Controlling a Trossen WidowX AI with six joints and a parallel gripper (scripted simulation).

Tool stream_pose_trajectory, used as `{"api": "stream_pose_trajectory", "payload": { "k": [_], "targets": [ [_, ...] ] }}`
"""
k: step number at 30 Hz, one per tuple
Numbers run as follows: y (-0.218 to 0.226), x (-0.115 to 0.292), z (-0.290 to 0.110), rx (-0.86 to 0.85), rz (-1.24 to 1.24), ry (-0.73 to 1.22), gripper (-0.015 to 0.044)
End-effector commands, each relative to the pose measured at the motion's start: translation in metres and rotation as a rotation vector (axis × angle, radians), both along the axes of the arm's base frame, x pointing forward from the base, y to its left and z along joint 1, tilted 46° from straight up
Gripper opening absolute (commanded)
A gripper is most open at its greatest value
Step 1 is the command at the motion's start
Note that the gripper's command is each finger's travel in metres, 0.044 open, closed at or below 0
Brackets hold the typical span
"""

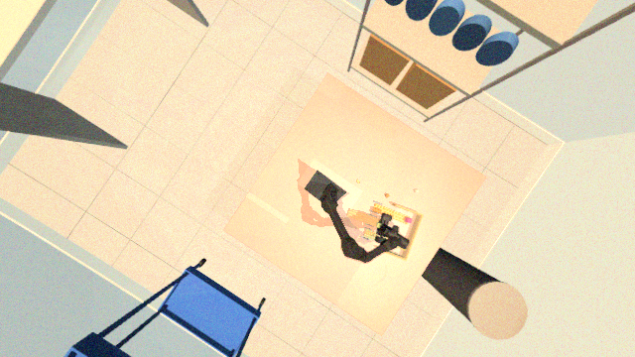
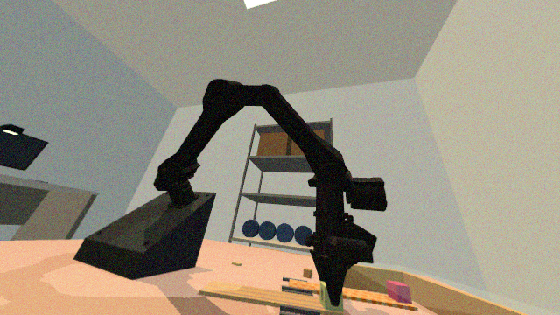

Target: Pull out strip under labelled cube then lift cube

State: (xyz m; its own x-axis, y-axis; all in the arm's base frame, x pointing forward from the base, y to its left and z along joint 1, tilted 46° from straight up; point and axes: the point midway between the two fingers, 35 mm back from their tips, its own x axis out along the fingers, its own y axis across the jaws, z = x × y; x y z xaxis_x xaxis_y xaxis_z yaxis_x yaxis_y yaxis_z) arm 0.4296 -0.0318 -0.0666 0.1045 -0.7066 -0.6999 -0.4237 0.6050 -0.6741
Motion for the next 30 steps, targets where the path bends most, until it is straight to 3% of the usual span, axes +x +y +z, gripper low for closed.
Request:
{"api": "stream_pose_trajectory", "payload": {
  "k": [1,3,7,22,30],
  "targets": [
    [0.0,0.0,0.0,0.0,0.0,-0.001,0.0105],
    [0.0,0.0,0.0,0.0,0.0,-0.001,0.0092],
    [0.001,-0.002,0.001,0.0,0.0,0.0,0.0],
    [0.023,-0.061,0.026,-0.004,0.002,0.009,0.0],
    [0.023,-0.073,0.026,-0.004,0.002,0.01,0.0]
  ]
}}
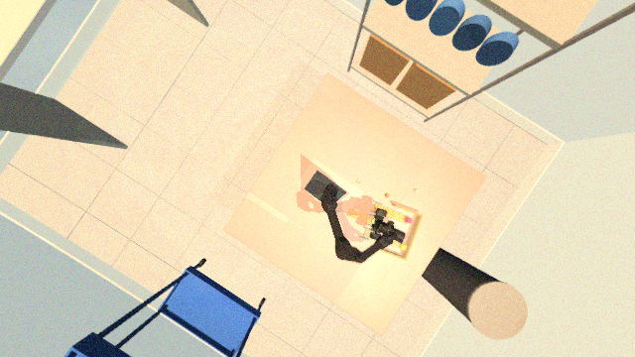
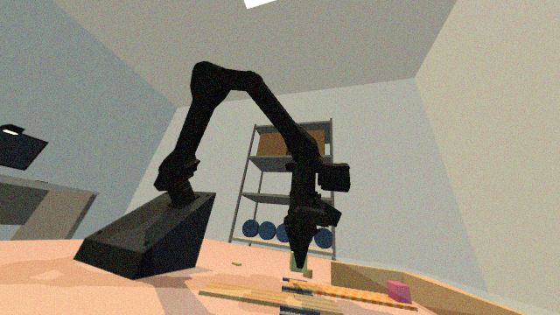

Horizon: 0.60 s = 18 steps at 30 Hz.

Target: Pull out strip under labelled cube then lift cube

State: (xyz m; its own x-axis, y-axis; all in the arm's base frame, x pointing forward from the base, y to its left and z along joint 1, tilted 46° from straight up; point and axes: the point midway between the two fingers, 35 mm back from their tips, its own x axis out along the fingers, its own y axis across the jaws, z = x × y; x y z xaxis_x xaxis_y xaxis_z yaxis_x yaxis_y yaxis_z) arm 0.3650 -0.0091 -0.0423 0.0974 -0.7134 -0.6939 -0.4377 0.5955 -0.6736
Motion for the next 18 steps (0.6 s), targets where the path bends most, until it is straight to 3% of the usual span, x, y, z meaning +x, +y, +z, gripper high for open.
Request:
{"api": "stream_pose_trajectory", "payload": {
  "k": [1,18],
  "targets": [
    [0.0,-0.012,0.002,0.006,-0.003,-0.006,0.0],
    [0.001,-0.057,0.006,0.007,-0.003,-0.003,0.0]
  ]
}}
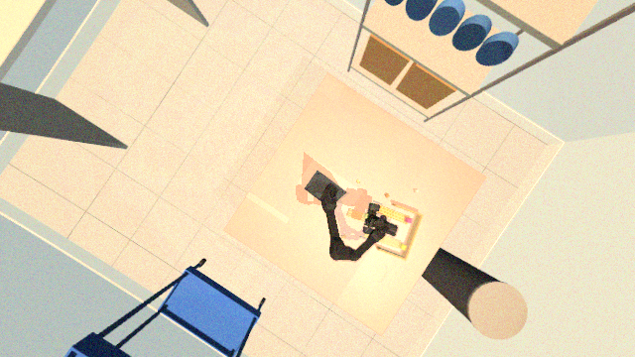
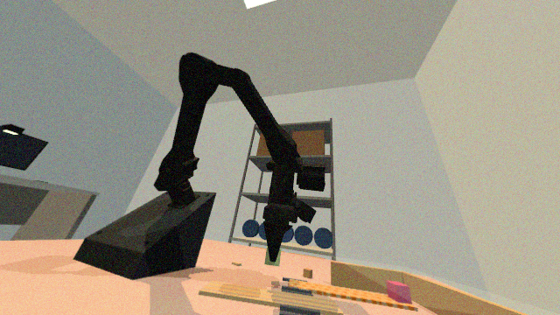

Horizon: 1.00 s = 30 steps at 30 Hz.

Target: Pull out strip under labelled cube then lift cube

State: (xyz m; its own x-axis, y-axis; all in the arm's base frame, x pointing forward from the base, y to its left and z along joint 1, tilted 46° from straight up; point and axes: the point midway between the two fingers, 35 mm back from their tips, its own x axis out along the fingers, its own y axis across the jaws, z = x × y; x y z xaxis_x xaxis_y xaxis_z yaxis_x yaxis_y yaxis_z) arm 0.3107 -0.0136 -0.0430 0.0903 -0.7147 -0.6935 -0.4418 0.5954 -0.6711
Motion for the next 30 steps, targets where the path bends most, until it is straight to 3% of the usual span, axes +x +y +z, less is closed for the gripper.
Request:
{"api": "stream_pose_trajectory", "payload": {
  "k": [1,6,30],
  "targets": [
    [0.01,-0.004,0.011,0.009,-0.001,-0.011,0.0],
    [0.025,-0.006,0.026,0.009,-0.001,-0.011,0.0],
    [0.025,-0.006,0.026,0.009,-0.001,-0.011,0.0]
  ]
}}
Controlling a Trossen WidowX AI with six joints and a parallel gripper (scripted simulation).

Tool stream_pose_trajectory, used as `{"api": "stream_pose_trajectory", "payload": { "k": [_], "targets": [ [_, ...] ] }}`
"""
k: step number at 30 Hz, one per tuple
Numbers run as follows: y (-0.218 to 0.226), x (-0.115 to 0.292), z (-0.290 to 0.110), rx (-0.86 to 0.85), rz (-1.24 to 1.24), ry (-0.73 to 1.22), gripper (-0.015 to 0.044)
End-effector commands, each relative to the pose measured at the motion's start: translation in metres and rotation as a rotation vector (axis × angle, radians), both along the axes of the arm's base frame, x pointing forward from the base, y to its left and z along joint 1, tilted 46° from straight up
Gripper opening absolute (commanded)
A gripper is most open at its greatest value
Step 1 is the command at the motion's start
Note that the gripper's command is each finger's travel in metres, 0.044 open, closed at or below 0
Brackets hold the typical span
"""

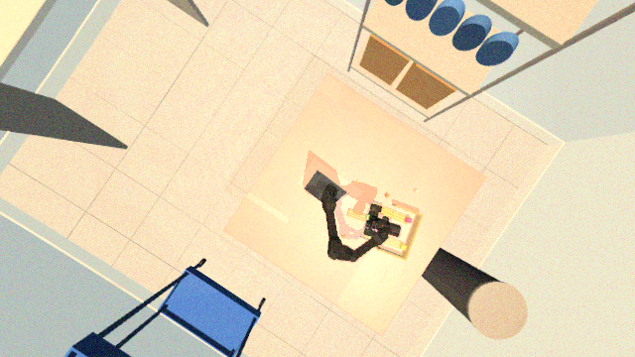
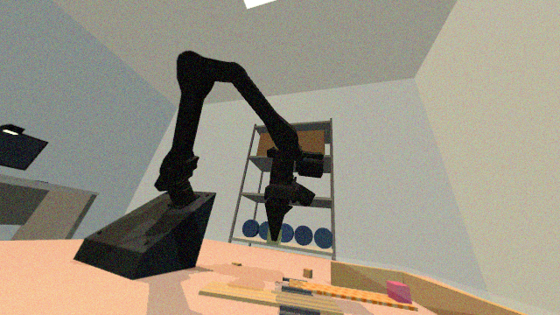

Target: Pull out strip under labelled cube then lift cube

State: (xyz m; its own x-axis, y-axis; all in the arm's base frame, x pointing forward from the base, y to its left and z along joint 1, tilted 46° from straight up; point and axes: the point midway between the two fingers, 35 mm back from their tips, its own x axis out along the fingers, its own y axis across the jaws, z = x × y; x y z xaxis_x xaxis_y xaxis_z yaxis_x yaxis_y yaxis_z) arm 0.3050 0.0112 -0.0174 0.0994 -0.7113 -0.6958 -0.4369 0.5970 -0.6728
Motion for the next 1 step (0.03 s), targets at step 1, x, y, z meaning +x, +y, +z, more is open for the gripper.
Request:
{"api": "stream_pose_trajectory", "payload": {
  "k": [1],
  "targets": [
    [0.0005,-0.0004,0.0001,0.005,-0.004,-0.001,0.0]
  ]
}}
